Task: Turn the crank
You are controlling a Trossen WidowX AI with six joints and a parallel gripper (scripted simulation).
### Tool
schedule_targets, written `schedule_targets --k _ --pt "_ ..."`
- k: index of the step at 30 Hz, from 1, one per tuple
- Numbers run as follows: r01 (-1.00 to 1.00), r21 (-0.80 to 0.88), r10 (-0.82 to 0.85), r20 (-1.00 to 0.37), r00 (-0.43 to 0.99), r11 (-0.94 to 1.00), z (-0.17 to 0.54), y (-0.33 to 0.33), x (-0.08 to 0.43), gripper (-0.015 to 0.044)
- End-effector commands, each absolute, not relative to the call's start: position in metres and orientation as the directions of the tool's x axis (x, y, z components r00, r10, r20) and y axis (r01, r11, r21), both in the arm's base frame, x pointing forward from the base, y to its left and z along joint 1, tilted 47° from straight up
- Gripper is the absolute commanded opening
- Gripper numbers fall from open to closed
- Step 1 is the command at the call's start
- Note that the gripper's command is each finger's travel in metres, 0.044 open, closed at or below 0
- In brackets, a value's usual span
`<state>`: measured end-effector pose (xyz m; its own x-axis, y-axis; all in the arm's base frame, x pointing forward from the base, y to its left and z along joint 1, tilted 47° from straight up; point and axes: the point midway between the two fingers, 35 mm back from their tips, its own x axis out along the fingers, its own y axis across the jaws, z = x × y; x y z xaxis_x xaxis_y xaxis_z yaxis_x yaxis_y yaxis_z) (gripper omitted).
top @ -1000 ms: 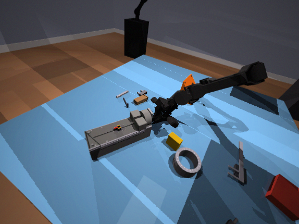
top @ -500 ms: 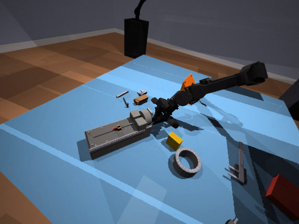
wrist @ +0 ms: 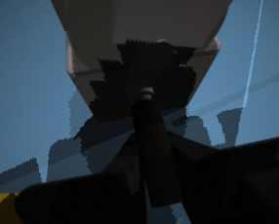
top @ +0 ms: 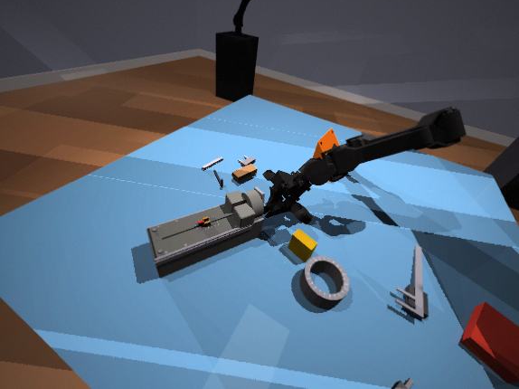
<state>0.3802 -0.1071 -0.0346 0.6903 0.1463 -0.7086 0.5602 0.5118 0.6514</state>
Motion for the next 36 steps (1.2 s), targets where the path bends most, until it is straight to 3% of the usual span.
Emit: schedule_targets --k 1,36 --pt "0.54 0.664 0.157 -0.694 0.703 0.517 -0.027 -0.104 0.385 0.0" --pt "0.539 0.664 0.157 -0.693 0.703 0.517 -0.013 -0.106 0.388 0.0"
